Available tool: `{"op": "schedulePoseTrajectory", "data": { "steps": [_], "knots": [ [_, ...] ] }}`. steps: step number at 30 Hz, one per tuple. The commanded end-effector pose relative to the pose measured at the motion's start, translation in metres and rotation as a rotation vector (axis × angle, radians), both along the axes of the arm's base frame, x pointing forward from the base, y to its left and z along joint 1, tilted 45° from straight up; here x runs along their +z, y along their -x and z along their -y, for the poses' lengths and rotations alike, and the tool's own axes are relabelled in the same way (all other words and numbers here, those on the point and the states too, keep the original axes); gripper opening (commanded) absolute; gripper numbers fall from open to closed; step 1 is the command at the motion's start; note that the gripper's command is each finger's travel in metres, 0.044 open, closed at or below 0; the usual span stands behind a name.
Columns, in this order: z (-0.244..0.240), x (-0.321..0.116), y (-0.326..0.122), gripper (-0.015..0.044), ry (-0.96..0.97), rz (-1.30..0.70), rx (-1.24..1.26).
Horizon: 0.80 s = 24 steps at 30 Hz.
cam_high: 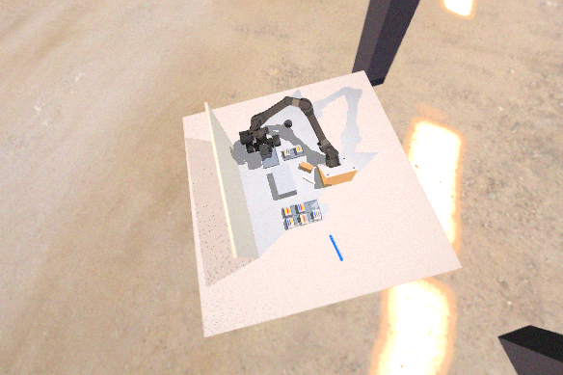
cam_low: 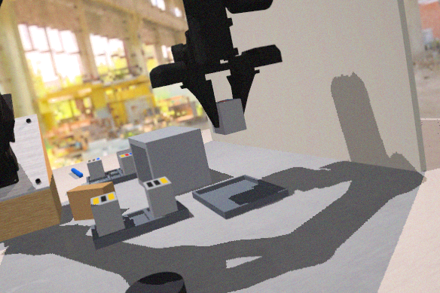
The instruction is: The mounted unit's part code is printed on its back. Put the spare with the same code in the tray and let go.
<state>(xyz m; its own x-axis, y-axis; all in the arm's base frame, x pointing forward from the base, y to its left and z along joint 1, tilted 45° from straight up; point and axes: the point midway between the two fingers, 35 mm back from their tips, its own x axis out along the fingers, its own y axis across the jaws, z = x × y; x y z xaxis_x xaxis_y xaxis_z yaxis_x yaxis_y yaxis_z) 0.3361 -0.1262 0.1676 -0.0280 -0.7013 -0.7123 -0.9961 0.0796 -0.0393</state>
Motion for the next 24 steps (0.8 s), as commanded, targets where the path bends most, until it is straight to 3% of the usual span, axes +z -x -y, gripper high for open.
{"op": "schedulePoseTrajectory", "data": {
  "steps": [1, 24],
  "knots": [
    [0.003, -0.004, 0.001, 0.0000, 0.000, -0.008, 0.002],
    [0.017, -0.017, 0.002, 0.0000, 0.001, -0.007, 0.002]
  ]
}}
